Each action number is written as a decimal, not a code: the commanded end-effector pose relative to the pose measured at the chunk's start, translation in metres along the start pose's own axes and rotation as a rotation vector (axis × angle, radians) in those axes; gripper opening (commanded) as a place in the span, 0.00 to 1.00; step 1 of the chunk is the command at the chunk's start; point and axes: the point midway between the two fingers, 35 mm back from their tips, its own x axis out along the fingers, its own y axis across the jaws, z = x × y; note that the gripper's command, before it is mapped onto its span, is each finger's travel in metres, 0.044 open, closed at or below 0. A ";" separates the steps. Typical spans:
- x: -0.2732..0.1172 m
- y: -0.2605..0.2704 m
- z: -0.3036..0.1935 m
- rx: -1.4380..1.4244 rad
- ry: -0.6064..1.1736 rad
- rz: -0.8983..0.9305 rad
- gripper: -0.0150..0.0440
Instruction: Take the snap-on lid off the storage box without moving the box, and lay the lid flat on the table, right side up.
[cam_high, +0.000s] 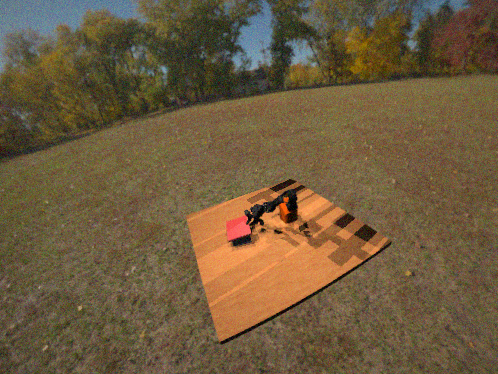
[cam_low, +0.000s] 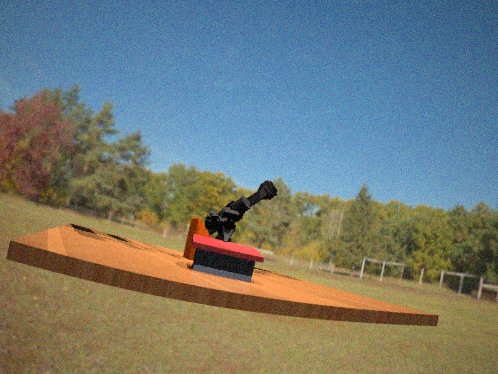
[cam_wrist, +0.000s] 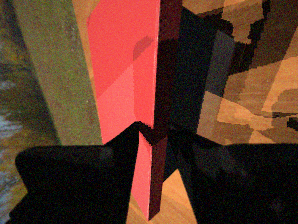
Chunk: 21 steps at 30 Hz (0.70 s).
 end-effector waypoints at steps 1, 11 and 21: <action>-0.003 0.004 0.000 -0.001 0.000 -0.001 0.25; -0.009 0.016 0.000 -0.002 0.000 -0.001 0.25; -0.014 0.028 0.000 -0.002 0.000 -0.001 0.25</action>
